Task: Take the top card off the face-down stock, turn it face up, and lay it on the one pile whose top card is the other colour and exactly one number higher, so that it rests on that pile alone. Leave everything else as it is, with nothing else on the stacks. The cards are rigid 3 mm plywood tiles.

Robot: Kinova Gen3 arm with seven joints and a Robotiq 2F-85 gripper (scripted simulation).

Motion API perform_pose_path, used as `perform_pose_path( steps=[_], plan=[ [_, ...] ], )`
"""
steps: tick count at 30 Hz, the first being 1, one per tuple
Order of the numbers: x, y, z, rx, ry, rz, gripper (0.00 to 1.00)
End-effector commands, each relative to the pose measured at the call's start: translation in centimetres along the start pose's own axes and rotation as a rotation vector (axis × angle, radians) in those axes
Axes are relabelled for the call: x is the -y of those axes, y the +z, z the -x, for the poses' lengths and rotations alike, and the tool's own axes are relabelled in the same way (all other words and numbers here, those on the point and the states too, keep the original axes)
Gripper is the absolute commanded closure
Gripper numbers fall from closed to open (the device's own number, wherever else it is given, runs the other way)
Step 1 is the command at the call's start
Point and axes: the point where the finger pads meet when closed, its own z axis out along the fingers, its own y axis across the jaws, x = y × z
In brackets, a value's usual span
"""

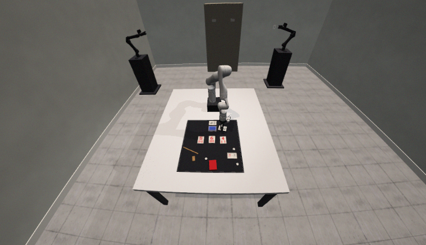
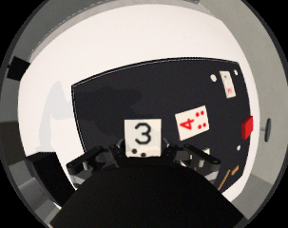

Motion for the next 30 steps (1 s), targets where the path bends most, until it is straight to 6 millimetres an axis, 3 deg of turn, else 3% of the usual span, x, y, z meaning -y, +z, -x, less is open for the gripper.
perform_pose_path(
  steps=[1,30],
  plan=[
    [-0.2,0.0,-0.2,0.0,0.015,0.001,0.28],
    [-5.4,-0.2,-1.4,0.0,0.566,0.001,0.28]
  ],
)
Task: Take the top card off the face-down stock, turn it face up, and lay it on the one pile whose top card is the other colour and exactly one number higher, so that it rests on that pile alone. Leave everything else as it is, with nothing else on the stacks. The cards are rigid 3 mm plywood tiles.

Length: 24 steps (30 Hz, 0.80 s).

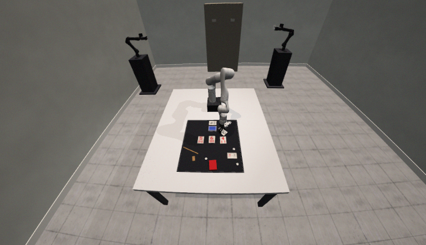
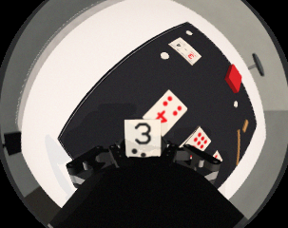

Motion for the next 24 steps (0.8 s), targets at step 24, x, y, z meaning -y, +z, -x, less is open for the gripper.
perform_pose_path(
  steps=[24],
  plan=[
    [-3.0,0.0,-3.2,0.002,0.427,0.004,0.28]
  ],
)
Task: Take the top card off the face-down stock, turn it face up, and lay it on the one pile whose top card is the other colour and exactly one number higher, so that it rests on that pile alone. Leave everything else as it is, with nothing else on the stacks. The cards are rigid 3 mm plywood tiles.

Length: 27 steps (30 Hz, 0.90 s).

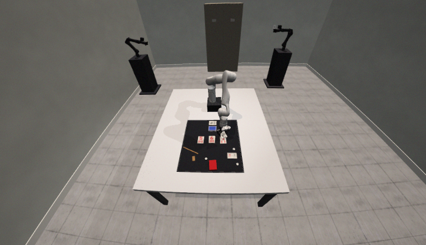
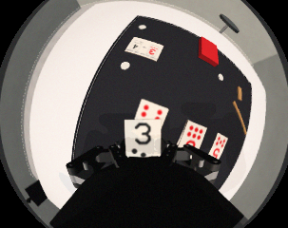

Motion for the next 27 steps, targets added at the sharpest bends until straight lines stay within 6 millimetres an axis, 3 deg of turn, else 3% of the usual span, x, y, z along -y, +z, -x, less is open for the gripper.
perform_pose_path(
  steps=[1,27],
  plan=[
    [-0.2,0.1,-0.5,0.0,0.032,0.003,0.28],
    [-1.2,0.0,-3.0,0.0,0.311,0.003,0.28]
  ],
)
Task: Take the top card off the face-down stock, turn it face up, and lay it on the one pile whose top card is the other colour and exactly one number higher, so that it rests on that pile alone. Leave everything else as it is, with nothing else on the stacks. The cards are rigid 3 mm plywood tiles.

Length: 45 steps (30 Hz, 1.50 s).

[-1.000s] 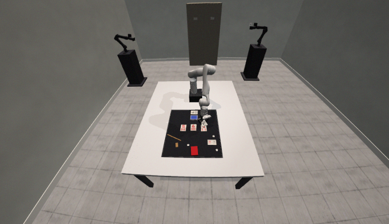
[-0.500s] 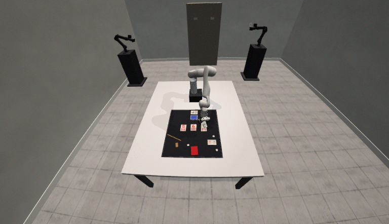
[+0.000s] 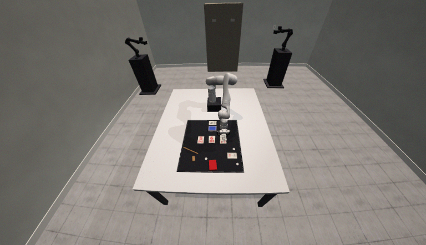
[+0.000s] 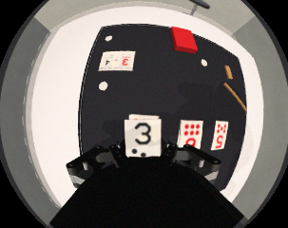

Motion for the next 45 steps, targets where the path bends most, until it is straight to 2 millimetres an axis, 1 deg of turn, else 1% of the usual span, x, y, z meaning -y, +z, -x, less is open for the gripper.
perform_pose_path(
  steps=[1,16,45],
  plan=[
    [-0.01,0.03,-0.23,-0.001,0.011,0.001,0.28],
    [-0.04,0.01,-0.6,-0.001,0.049,0.001,0.28],
    [-0.04,0.03,-0.62,-0.001,0.051,0.001,0.28]
  ],
)
